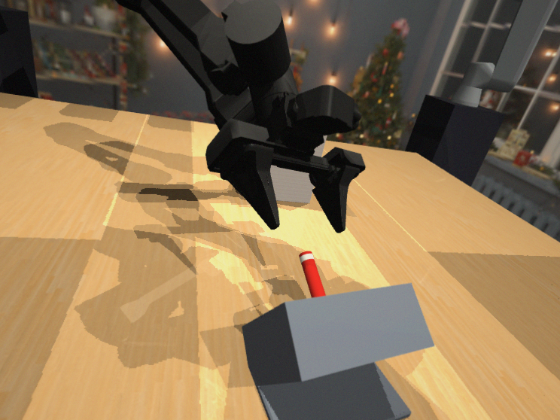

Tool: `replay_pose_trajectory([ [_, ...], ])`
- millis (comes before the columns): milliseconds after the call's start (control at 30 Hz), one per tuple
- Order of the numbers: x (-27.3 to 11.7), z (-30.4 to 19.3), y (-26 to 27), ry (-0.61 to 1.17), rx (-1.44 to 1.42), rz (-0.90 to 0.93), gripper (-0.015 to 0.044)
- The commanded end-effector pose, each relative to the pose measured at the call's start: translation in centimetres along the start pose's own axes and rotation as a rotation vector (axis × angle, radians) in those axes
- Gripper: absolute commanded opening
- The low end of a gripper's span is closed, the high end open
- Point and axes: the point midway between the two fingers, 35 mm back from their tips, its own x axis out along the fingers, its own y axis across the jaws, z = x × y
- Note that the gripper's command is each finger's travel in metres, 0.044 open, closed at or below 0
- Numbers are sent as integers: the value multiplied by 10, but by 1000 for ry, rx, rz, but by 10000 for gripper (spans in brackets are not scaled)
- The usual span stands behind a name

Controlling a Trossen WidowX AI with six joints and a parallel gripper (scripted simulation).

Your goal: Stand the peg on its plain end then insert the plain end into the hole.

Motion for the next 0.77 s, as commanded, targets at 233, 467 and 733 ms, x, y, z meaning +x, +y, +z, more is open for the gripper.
replay_pose_trajectory([
  [233,-13,0,0,1,2,-3,440],
  [467,-20,1,0,0,2,-3,440],
  [733,-28,1,1,-1,1,-3,440],
])
